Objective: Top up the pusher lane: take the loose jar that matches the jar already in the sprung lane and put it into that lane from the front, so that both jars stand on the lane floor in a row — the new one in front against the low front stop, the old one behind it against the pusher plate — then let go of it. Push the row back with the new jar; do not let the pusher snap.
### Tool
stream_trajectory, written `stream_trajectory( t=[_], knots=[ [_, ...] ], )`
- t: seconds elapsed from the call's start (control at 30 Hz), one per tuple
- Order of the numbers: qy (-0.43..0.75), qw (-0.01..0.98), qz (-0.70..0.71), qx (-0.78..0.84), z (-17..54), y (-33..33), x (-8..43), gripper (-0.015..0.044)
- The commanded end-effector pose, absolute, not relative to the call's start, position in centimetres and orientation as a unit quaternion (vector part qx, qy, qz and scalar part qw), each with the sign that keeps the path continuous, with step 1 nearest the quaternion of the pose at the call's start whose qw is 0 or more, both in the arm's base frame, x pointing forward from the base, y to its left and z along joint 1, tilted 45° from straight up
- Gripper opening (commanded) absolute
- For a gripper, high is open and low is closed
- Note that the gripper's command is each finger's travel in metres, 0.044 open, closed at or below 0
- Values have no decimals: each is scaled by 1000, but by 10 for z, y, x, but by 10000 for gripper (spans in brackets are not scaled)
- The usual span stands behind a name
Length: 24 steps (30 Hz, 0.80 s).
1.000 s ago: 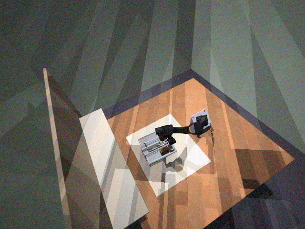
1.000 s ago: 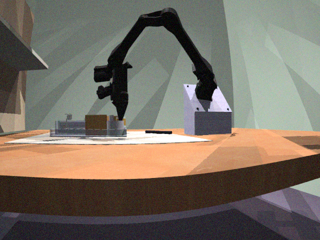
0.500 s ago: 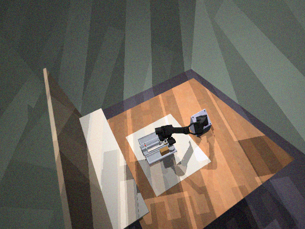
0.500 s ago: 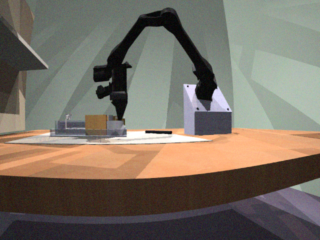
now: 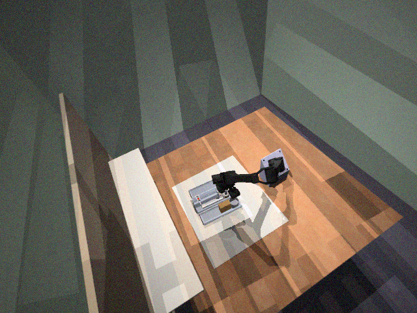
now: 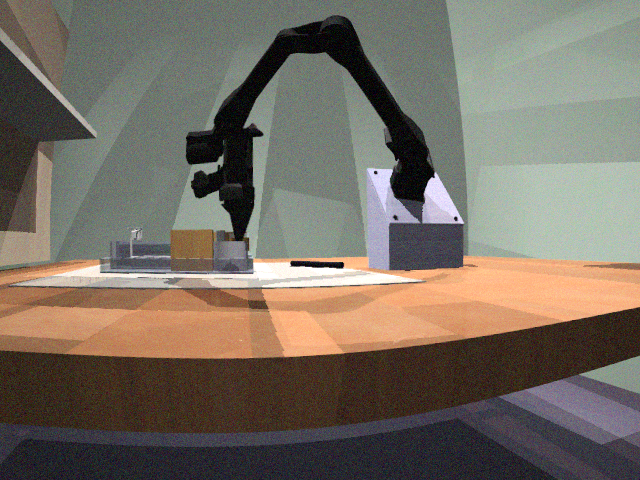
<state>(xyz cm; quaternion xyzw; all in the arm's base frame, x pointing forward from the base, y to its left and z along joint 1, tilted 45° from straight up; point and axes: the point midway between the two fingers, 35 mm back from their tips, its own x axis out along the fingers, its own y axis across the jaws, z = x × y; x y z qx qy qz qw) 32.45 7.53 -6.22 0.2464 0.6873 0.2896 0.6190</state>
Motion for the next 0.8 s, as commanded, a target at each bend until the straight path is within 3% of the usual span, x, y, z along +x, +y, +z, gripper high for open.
stream_trajectory(
  t=[0.0, 0.77],
  knots=[
    [678, 627, 293, 246, -60, 76, 332, 0],
    [678, 627, 293, 246, -60, 76, 334, 0]
  ],
)
